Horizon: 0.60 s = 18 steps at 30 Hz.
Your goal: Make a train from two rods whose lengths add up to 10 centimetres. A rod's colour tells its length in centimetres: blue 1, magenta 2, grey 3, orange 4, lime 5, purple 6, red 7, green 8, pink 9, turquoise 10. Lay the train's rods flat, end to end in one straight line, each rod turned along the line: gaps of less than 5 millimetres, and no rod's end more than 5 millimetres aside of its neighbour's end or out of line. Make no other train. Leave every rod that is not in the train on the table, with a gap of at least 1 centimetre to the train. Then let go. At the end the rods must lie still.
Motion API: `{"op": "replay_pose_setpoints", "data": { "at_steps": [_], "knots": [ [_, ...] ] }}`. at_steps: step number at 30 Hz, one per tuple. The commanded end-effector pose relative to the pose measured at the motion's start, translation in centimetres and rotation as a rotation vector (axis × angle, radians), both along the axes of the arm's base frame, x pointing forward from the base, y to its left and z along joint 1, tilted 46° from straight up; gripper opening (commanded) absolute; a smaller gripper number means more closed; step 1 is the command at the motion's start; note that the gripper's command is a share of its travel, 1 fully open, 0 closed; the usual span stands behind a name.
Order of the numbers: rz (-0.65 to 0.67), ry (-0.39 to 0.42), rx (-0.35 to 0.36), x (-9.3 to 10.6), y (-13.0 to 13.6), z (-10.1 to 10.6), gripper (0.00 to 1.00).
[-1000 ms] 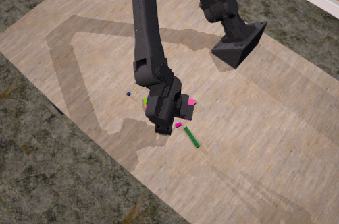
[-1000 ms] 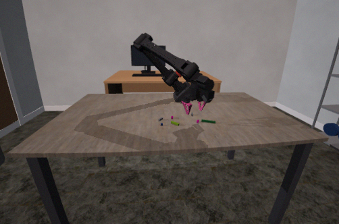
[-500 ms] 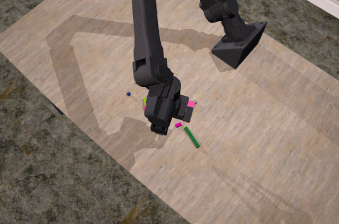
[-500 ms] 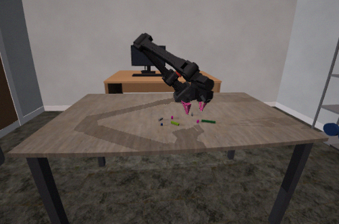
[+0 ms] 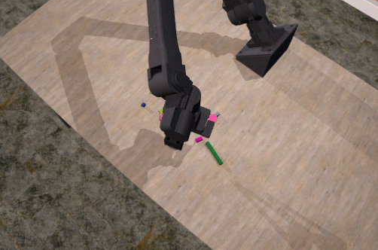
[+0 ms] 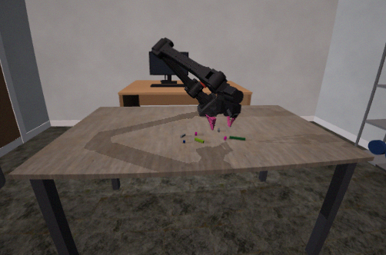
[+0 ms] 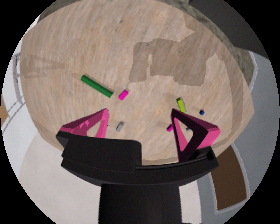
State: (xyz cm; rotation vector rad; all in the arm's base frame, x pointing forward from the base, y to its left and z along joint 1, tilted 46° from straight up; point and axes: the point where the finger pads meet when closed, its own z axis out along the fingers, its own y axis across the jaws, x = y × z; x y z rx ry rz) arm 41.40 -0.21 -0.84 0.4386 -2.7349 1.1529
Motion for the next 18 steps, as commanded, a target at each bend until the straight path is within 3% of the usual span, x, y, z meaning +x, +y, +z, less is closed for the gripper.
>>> {"op": "replay_pose_setpoints", "data": {
  "at_steps": [1,2,13,14,18],
  "knots": [
    [0.002,-0.075,0.014,2.4,1.4,2.1,1.00],
    [-0.075,-0.139,0.013,2.6,0.5,2.3,1.00],
    [-0.071,-0.138,0.014,2.6,0.7,2.3,1.00],
    [-0.142,-0.200,0.013,2.7,0.1,2.5,1.00],
    [-0.117,-0.198,0.016,2.7,1.2,2.4,1.00]
  ]
}}
